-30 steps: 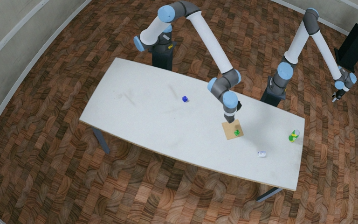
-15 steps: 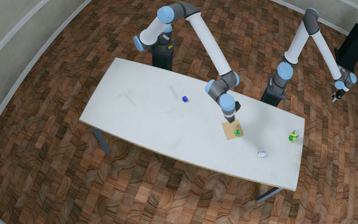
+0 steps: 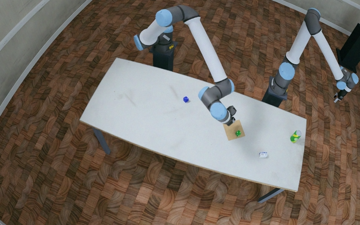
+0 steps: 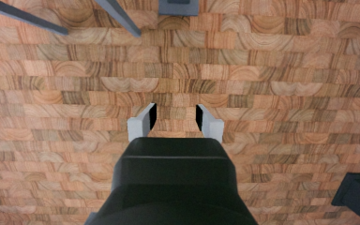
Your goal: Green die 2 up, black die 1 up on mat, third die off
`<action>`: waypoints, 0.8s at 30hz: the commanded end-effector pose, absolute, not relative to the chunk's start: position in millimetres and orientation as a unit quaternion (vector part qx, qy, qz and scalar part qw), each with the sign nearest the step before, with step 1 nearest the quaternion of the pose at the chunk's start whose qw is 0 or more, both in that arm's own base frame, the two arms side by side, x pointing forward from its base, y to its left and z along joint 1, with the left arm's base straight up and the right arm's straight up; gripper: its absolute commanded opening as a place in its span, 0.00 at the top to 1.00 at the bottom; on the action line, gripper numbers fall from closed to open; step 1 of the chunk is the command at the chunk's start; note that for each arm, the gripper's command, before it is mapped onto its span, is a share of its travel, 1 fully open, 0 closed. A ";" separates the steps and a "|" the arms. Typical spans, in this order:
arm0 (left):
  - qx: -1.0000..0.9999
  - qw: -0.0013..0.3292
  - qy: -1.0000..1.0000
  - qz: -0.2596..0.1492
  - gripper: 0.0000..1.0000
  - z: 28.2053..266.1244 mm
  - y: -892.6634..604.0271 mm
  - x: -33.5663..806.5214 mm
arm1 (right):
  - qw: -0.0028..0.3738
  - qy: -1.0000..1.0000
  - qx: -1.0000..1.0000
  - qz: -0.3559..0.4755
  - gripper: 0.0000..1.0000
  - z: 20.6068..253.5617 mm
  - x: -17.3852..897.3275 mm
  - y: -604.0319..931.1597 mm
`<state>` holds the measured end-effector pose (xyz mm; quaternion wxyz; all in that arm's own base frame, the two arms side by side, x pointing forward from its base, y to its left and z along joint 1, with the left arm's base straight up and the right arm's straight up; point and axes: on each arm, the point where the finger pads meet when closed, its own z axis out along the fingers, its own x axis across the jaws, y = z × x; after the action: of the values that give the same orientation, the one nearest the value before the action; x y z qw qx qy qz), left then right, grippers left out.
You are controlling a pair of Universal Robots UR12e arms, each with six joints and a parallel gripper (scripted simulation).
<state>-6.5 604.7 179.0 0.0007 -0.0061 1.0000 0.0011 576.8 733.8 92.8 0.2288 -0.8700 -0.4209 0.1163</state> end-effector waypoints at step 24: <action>-0.007 0.000 1.000 0.000 0.00 177.0 604.0 -8.5 | 0.344 -0.406 -0.830 0.168 0.43 97.1 576.2 738.0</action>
<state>-6.5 604.7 179.0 0.0007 -0.0061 1.0000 0.0011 575.7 733.0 88.5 0.3387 -0.8328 -0.4031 0.1710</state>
